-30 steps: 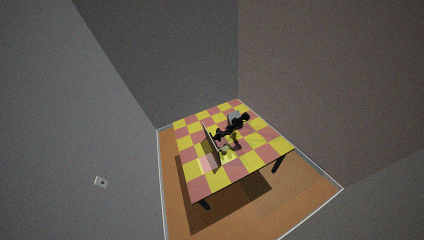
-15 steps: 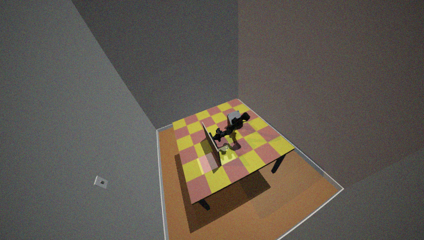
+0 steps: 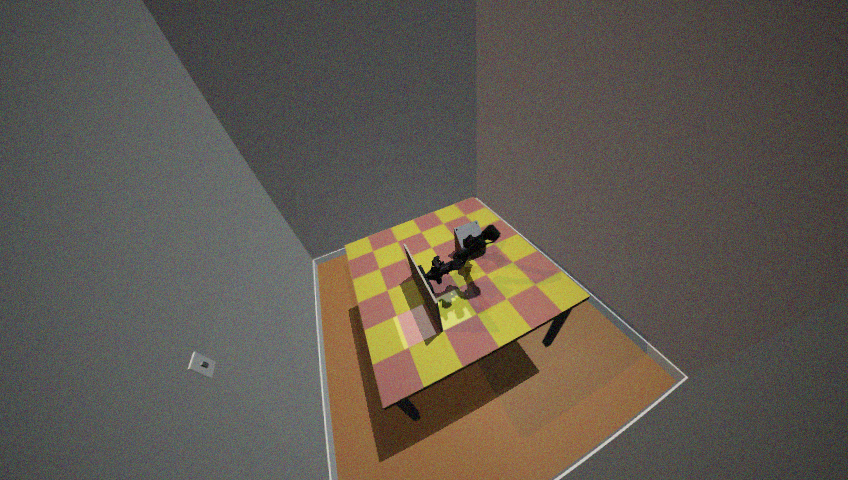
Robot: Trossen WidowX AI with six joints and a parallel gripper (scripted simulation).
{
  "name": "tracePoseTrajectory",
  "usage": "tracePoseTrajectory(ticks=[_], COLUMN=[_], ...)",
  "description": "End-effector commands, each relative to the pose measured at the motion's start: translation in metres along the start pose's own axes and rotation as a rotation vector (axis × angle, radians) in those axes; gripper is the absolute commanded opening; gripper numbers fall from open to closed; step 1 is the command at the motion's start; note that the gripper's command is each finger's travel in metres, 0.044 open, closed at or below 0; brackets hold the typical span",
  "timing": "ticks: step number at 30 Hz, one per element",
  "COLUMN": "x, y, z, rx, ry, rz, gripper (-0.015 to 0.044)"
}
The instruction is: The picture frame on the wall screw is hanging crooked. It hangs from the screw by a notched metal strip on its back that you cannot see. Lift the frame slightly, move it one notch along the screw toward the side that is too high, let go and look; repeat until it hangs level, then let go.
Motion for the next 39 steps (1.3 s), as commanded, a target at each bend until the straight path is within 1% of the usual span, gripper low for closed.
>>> tracePoseTrajectory(ticks=[1,26,36,39], x=[-0.0001,-0.0001,-0.0001,-0.0001], y=[0.0003,0.0000,-0.0003,-0.0003], z=[0.0001,0.0000,0.0000,0.0000], rx=[0.002,0.003,0.000,0.000], ry=[0.000,0.000,-0.001,-0.001], rz=[-0.015,-0.156,-0.137,-0.137], gripper=[0.0000,0.0000,0.0260,0.0260])
Point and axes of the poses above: the point midway between the two fingers, 35 mm back from their tips, its own z axis back along the fingers, its own x axis across the jaws, y = z × x, the point moved 1 cm from there along z, back along the fingers, and after that the axes turned 4 degrees about -z, right-handed, at the moved point
